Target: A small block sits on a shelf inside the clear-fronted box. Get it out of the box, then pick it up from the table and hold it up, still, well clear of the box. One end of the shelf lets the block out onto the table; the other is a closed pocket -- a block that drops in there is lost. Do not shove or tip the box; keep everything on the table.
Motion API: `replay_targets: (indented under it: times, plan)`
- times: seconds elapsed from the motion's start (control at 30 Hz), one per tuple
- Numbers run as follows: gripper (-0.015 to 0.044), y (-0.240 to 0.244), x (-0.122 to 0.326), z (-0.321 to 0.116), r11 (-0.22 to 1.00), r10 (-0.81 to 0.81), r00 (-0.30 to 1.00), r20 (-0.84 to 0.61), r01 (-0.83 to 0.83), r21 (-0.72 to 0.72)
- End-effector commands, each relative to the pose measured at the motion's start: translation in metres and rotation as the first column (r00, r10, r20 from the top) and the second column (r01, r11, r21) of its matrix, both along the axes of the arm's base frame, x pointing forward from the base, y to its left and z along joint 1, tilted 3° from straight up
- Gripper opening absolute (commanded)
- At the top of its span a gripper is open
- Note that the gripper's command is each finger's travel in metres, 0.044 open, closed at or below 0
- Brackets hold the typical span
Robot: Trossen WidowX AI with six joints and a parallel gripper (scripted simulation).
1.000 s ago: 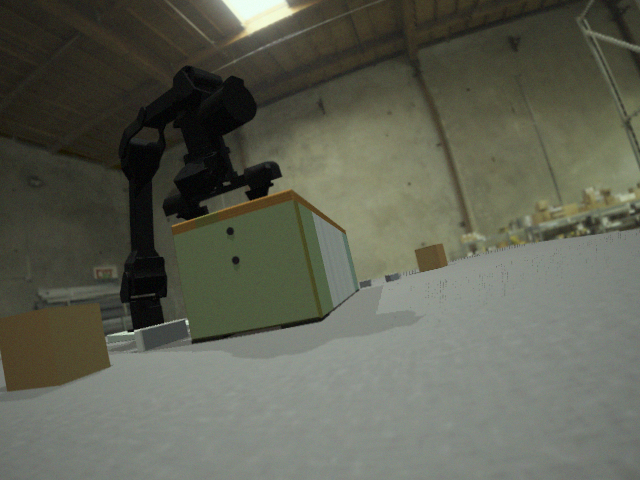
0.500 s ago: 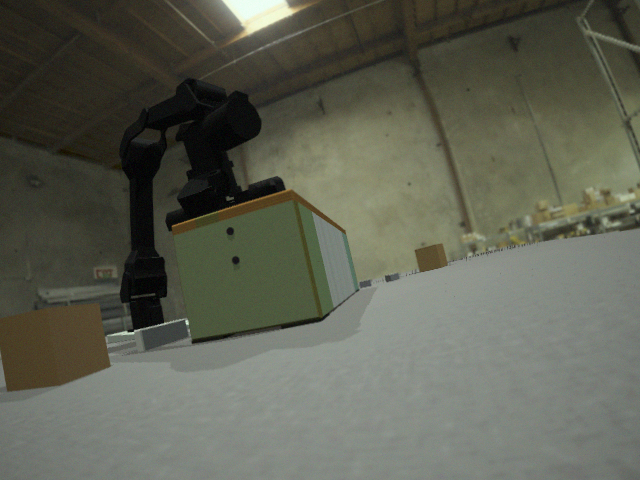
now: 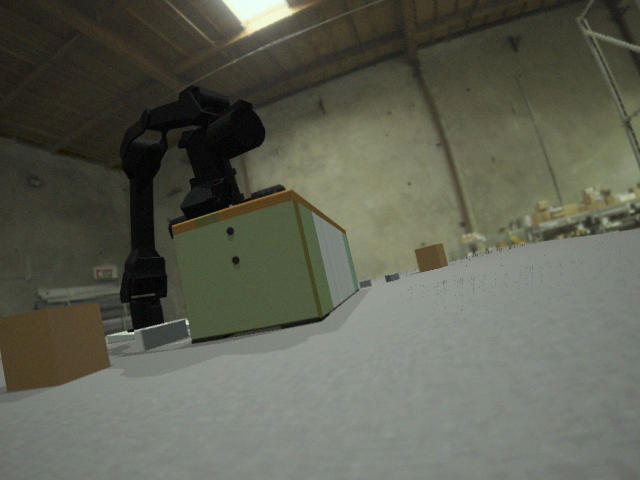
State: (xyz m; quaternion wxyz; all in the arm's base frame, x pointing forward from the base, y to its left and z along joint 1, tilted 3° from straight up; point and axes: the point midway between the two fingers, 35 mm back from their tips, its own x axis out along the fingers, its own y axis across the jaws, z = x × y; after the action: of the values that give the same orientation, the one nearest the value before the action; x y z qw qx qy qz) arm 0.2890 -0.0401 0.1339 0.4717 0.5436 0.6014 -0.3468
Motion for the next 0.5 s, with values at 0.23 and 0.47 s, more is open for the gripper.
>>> replay_targets:
  times: [0.23, 0.47]
  plan:
    - [0.04, 0.025, -0.004, -0.001, 1.0, -0.002, 1.0, -0.002, 0.002, 0.004]
    - [0.04, 0.04, -0.007, -0.001, 1.0, -0.002, 1.0, -0.002, 0.002, 0.005]
